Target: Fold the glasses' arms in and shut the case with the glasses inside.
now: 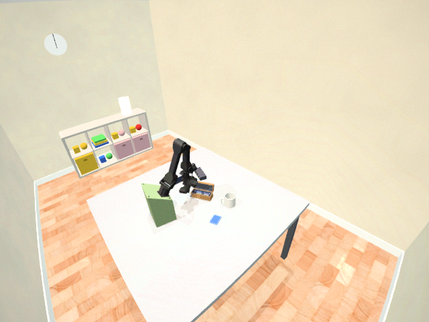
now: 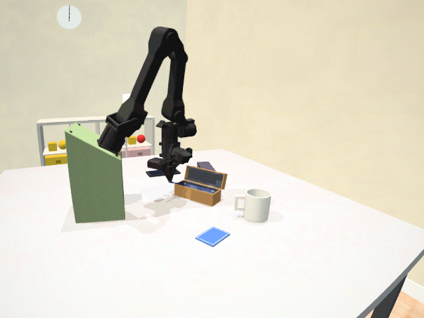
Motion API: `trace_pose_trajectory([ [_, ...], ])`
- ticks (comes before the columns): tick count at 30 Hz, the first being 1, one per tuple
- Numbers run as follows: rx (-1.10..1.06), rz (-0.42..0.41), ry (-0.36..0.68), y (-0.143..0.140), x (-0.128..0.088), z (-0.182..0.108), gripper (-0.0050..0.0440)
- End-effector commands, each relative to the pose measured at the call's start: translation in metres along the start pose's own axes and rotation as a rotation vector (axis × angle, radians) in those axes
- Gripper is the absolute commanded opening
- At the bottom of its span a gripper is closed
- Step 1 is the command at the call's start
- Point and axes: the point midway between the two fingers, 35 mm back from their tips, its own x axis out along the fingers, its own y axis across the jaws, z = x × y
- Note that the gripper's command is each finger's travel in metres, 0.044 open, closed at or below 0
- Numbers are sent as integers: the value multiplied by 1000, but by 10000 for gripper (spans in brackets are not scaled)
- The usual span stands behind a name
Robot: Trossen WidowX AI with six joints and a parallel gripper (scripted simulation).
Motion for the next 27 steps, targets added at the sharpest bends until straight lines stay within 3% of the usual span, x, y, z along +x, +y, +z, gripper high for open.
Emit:
trace_pose_trajectory([
  [1, -3, -7, 6, -2, 4, -1, 0],
  [27, -3, -7, 6, -2, 4, 20, 0],
])
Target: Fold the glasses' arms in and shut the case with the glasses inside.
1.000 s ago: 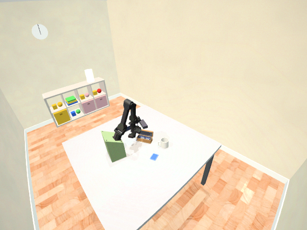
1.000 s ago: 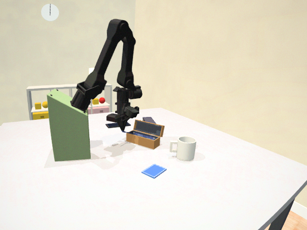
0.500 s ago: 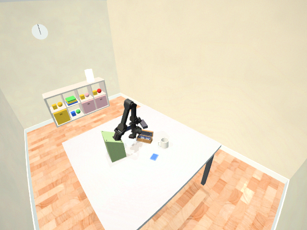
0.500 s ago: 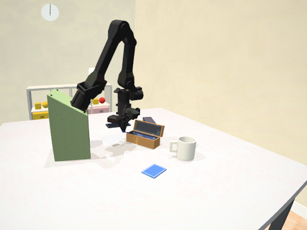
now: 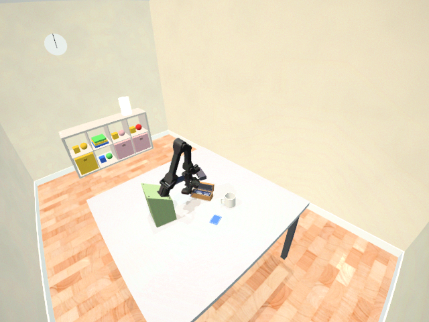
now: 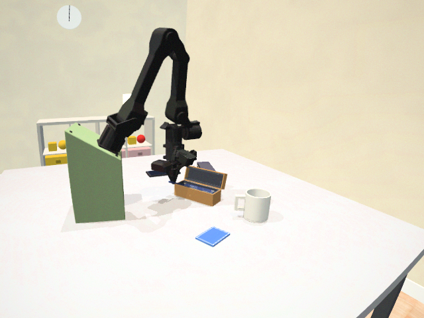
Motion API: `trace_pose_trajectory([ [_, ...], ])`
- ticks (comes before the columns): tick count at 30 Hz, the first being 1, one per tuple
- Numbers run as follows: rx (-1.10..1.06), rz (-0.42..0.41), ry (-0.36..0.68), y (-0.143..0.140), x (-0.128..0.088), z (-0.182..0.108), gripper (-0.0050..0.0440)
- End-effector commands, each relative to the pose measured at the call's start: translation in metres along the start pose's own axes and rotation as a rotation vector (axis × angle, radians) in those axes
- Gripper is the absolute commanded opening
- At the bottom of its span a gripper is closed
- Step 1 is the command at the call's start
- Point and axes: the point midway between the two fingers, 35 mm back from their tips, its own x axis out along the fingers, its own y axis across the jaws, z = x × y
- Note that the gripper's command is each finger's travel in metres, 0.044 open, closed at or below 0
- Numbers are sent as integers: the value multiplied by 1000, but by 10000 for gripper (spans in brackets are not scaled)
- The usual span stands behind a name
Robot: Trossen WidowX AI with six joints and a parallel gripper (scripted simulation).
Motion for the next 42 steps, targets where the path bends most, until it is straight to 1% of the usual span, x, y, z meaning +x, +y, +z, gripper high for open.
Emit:
trace_pose_trajectory([
  [1, -2, 2, 3, 0, -1, 3, 0],
  [42, -2, 2, 3, 1, 1, 29, 0],
])
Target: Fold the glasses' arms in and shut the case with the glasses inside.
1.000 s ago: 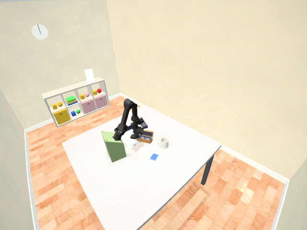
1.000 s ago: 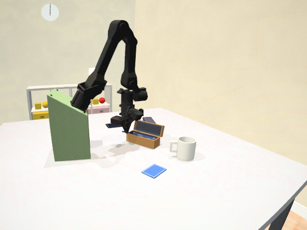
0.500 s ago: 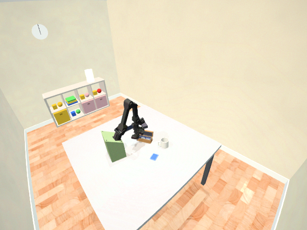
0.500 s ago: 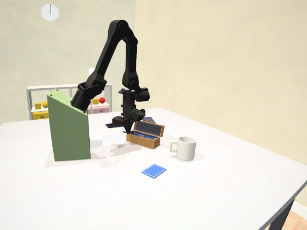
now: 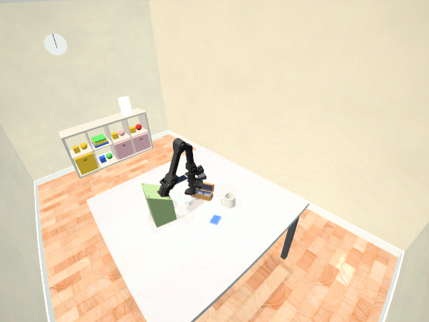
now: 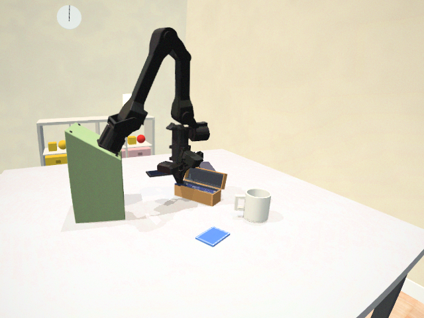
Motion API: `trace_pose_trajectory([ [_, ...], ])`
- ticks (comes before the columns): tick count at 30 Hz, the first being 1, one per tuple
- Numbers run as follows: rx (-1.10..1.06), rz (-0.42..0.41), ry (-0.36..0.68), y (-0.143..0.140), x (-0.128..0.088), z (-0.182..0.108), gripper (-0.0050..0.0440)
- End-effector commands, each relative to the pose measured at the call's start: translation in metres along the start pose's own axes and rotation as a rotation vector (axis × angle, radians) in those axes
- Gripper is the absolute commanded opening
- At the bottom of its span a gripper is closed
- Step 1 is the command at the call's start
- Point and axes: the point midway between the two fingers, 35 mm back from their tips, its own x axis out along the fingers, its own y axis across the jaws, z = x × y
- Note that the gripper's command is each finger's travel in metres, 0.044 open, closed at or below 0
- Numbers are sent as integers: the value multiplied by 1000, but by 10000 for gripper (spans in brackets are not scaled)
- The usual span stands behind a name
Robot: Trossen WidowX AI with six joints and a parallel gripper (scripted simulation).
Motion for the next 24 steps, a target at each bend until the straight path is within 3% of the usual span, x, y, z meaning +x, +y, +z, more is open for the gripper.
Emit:
trace_pose_trajectory([
  [1, 2, 1, -3, 1, 0, 4, 0],
  [24, 2, 1, -4, 6, 2, 19, 0],
])
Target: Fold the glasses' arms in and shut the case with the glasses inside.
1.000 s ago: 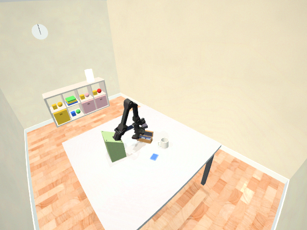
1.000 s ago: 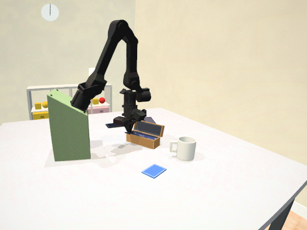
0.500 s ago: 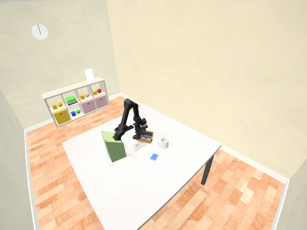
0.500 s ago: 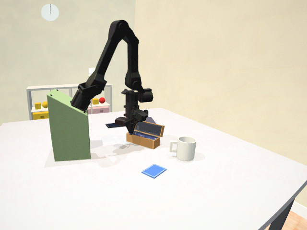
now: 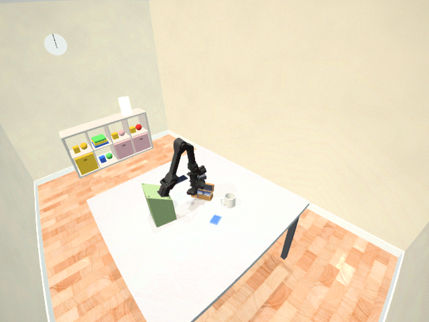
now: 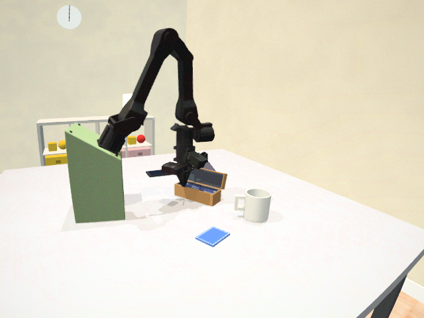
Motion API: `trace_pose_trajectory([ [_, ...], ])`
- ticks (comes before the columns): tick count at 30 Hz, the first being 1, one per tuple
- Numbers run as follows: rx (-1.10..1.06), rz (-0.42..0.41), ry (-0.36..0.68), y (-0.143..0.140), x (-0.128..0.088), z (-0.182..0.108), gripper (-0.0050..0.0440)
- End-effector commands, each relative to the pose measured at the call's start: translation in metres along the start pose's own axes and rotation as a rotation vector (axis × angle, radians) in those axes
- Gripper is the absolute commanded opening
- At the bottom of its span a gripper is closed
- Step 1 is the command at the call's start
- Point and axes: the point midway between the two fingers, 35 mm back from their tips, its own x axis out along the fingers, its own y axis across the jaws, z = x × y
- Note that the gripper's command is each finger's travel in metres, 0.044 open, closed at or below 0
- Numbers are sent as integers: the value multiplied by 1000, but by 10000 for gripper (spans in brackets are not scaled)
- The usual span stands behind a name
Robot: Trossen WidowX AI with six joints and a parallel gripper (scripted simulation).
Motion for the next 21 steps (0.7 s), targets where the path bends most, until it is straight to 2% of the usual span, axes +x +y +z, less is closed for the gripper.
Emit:
trace_pose_trajectory([
  [1, 0, 2, -1, 3, 1, 5, 0],
  [21, 0, 2, -1, 11, 1, 17, 0],
])
